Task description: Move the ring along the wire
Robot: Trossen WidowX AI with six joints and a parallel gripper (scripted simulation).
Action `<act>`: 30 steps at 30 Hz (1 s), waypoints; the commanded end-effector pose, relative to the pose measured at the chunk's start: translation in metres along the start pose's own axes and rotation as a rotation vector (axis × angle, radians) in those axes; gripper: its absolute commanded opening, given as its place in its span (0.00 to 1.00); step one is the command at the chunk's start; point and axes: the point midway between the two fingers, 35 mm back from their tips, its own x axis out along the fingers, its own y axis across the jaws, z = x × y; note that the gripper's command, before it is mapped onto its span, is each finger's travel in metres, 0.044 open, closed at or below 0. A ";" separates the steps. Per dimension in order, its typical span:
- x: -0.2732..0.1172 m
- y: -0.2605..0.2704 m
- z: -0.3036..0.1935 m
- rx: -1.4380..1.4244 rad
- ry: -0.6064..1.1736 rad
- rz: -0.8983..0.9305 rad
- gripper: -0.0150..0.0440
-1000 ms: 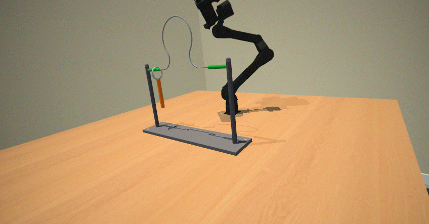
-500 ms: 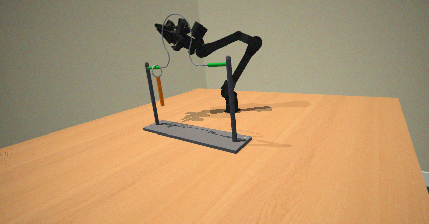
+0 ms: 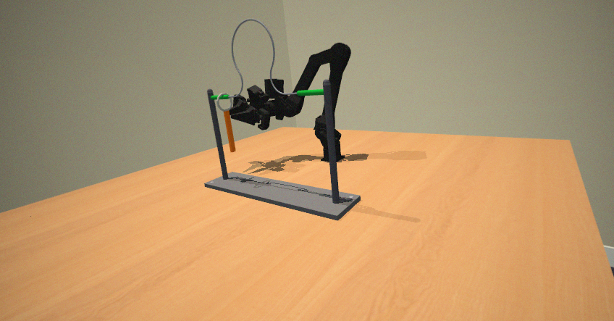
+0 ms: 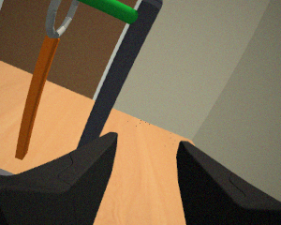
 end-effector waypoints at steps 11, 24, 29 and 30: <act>-0.049 0.104 -0.086 0.335 0.098 0.192 0.53; -0.023 0.100 -0.070 0.330 0.112 0.196 0.53; -0.004 0.100 -0.050 0.331 0.103 0.194 0.53; 0.000 0.100 -0.046 0.332 0.100 0.193 0.53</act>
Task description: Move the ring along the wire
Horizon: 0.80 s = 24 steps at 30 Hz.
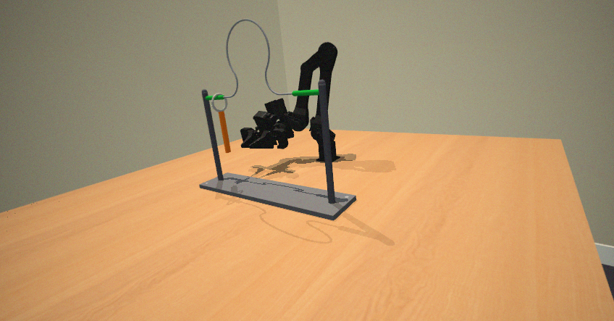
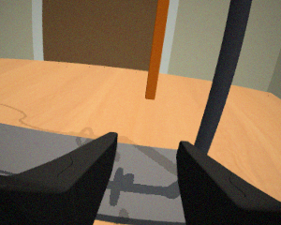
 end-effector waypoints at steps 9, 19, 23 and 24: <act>0.019 0.003 0.026 -0.004 -0.022 -0.003 0.53; 0.031 0.000 0.028 -0.004 -0.021 -0.003 0.53; 0.036 -0.001 0.029 -0.005 -0.021 -0.003 0.53; 0.038 -0.001 0.029 -0.005 -0.021 -0.003 0.53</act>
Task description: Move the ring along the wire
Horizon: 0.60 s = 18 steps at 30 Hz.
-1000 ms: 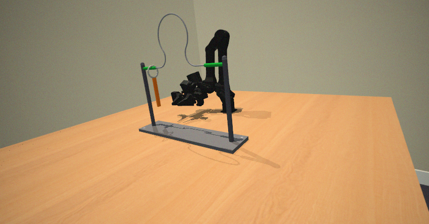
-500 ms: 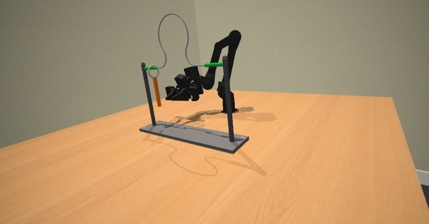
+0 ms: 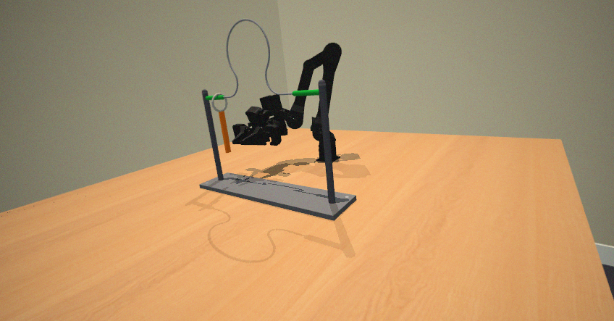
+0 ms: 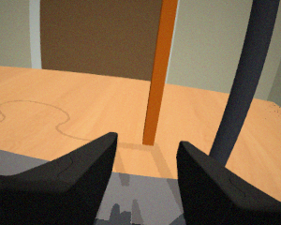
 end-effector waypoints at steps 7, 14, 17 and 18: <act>0.017 -0.004 0.004 -0.004 -0.006 -0.002 0.53; 0.028 -0.005 0.004 -0.004 -0.007 -0.002 0.53; 0.033 -0.005 0.004 -0.004 -0.008 -0.002 0.53; 0.034 -0.005 0.004 -0.004 -0.008 -0.002 0.53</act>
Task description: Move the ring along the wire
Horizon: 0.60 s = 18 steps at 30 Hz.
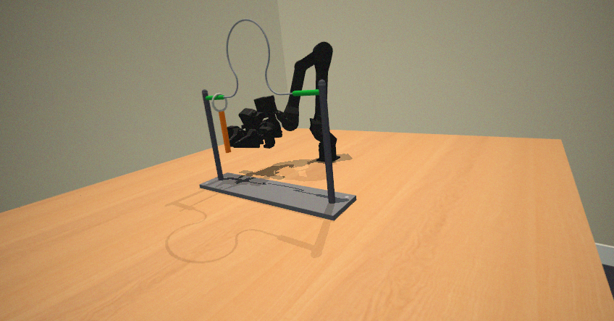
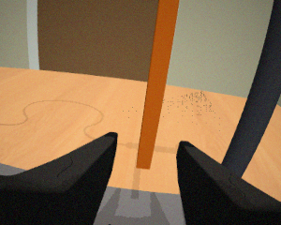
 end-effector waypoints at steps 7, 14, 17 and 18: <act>0.019 -0.001 0.003 -0.002 -0.010 -0.002 0.53; 0.030 0.000 0.002 -0.002 -0.012 -0.002 0.53; 0.034 0.000 0.002 -0.001 -0.013 -0.002 0.53; 0.034 0.001 0.002 -0.001 -0.013 -0.002 0.53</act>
